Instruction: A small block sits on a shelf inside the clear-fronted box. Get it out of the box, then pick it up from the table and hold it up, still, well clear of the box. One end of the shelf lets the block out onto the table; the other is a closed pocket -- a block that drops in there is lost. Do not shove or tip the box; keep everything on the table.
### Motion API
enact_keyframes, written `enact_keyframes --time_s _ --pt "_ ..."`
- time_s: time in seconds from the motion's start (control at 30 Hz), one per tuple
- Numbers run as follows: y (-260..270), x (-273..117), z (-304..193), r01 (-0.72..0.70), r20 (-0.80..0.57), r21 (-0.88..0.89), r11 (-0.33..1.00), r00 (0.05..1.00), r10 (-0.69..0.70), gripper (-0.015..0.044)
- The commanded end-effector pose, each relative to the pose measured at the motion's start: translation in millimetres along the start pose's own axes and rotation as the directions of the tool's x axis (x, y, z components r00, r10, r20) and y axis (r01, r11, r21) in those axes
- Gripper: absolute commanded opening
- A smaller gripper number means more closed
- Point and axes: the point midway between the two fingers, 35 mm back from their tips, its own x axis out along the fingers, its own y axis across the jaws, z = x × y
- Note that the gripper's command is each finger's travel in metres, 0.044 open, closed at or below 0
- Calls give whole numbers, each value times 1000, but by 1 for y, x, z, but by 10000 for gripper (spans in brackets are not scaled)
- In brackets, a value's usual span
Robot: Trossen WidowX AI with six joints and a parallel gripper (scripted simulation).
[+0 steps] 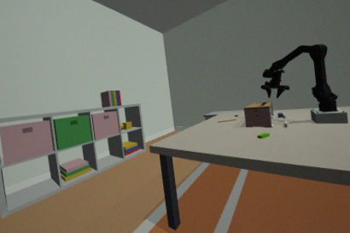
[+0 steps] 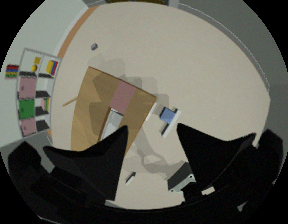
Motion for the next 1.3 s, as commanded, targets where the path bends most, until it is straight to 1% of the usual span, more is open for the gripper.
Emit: enact_keyframes --time_s 0.0,0.13,0.27,0.4,0.53,0.6,1.1,1.17,1.27 --pt "-14 0 -3 -40 -27 807 589 994 104 285" --pt "-18 -2 -2 -20 -27 941 337 991 134 285" --pt "-22 -3 -2 16 -26 998 64 987 160 285" --pt "-26 -5 -2 64 -23 975 -212 982 187 285" --pt "-29 -6 -2 115 -20 883 -455 978 208 285" --pt "-29 -7 -2 122 -20 868 -482 977 211 285" --pt "-29 -7 -2 122 -20 868 -482 977 211 285" --pt "-30 4 -2 121 -20 868 -482 977 211 285" --pt "-35 49 -8 121 -20 868 -482 977 211 285"
